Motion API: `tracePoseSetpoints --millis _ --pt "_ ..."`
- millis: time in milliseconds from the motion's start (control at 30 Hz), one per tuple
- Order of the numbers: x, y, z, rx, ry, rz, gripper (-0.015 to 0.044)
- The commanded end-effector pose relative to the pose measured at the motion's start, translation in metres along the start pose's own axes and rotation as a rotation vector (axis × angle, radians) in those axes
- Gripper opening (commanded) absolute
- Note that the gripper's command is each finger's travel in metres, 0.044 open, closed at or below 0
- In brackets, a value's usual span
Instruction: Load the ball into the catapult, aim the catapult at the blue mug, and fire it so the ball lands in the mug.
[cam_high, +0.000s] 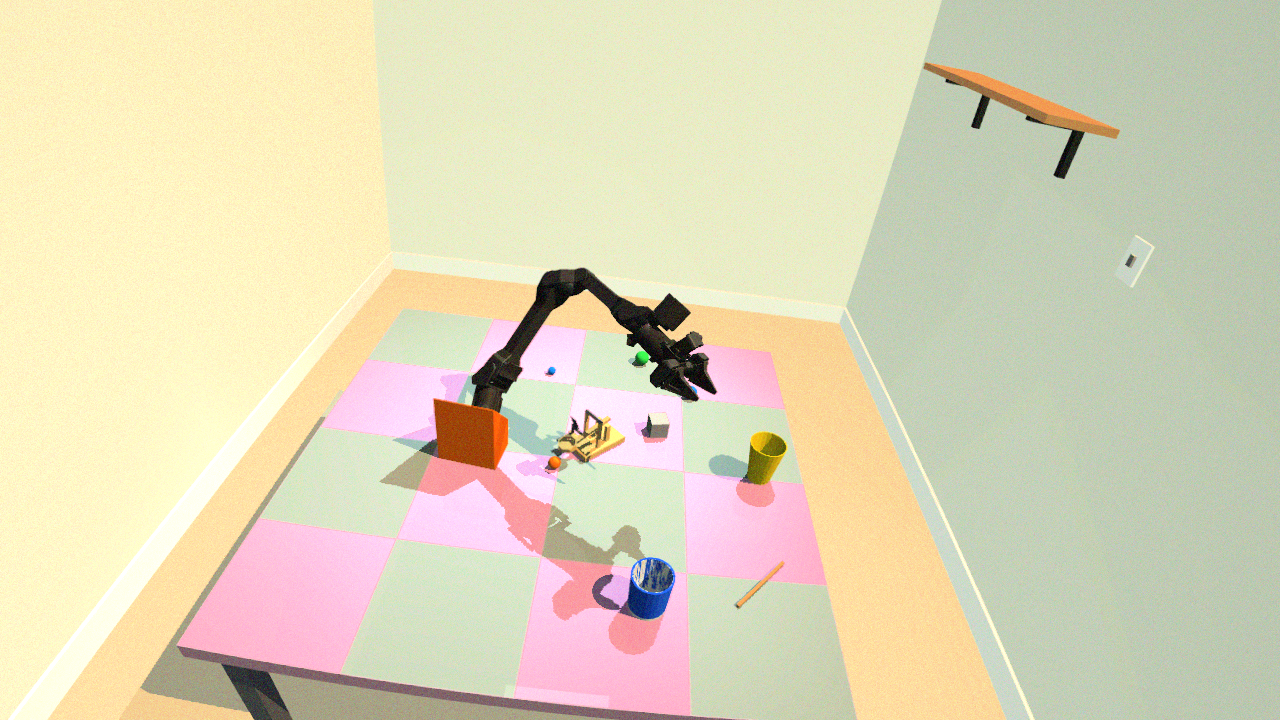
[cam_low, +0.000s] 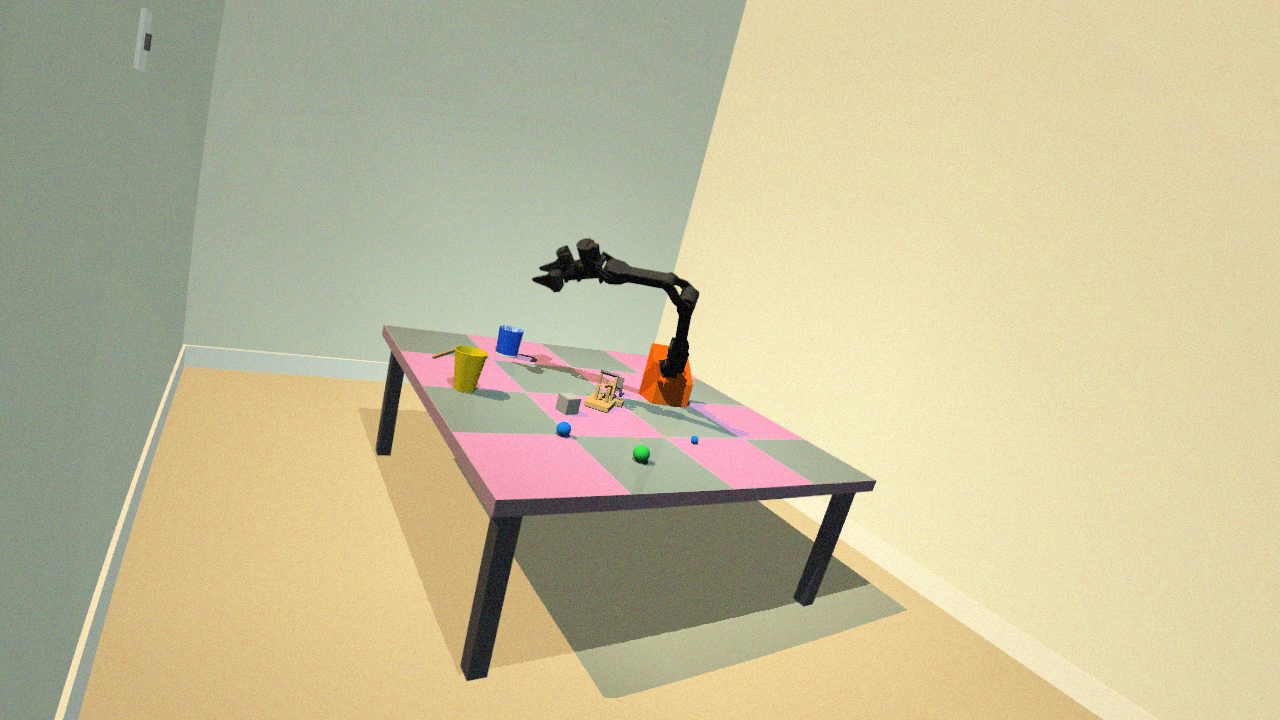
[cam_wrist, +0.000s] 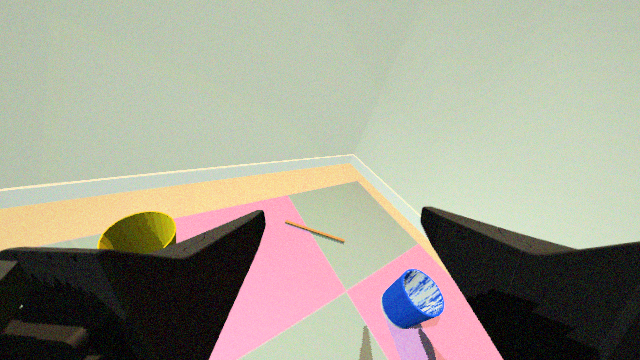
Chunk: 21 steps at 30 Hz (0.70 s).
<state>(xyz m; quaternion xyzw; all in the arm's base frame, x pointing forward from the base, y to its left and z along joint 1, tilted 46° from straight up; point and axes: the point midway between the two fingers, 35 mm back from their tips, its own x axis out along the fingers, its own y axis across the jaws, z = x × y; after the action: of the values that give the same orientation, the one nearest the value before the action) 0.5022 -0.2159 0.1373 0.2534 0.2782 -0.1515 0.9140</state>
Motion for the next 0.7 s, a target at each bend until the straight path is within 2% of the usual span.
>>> tracePoseSetpoints --millis 0,667 --pt "-0.004 0.009 -0.016 -0.081 0.067 0.028 0.0440" --pt "-0.048 0.064 -0.127 -0.542 0.470 0.315 0.0440"
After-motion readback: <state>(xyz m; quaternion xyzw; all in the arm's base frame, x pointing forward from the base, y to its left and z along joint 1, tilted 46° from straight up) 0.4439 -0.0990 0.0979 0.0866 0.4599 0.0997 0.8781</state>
